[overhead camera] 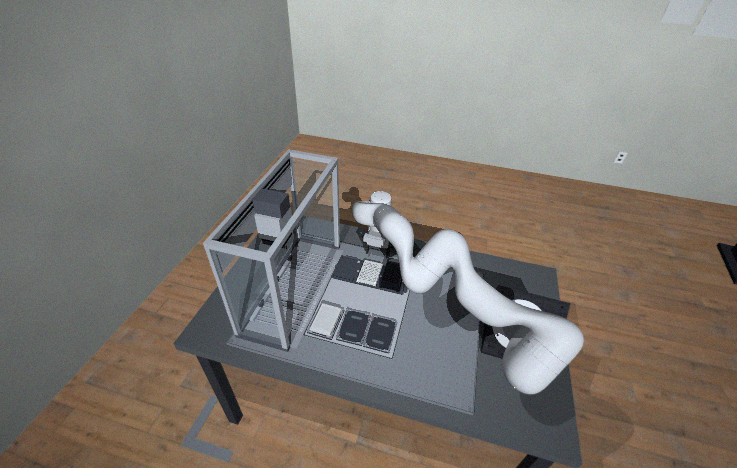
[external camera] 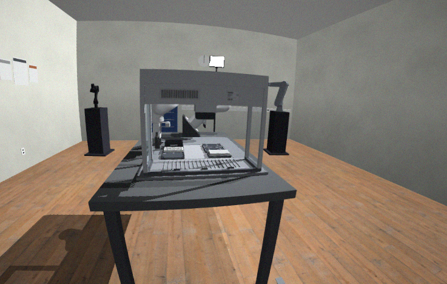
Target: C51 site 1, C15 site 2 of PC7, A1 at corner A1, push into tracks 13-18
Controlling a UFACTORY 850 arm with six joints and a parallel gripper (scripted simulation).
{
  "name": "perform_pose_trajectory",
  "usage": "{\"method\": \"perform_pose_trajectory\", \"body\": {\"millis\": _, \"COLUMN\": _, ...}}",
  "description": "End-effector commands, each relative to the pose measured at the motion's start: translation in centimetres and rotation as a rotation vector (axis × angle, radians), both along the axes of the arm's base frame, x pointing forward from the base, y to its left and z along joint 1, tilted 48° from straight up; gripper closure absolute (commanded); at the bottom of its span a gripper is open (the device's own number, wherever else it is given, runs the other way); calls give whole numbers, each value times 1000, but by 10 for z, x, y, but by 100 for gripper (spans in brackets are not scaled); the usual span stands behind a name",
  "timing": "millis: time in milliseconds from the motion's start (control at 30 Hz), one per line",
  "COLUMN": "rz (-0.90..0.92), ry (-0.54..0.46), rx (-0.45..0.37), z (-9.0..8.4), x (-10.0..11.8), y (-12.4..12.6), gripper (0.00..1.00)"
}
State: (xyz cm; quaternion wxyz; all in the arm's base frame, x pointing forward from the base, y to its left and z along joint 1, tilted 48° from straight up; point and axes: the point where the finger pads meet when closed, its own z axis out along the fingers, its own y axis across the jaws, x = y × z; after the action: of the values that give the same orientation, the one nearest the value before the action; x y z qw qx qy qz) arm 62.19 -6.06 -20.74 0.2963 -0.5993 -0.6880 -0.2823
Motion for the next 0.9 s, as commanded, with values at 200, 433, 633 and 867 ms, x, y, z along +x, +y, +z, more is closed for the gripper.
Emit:
{"method": "perform_pose_trajectory", "body": {"millis": 200, "rz": -1, "ry": -2, "rx": -1, "z": -7, "x": 0, "y": 7, "gripper": 0}}
{"method": "perform_pose_trajectory", "body": {"millis": 433, "rz": -1, "ry": -2, "rx": -1, "z": -7, "x": 0, "y": 8, "gripper": 0}}
{"method": "perform_pose_trajectory", "body": {"millis": 633, "rz": -1, "ry": -2, "rx": -1, "z": -9, "x": 0, "y": 10, "gripper": 0}}
{"method": "perform_pose_trajectory", "body": {"millis": 867, "rz": -1, "ry": -2, "rx": -1, "z": -12, "x": 0, "y": 13, "gripper": 0}}
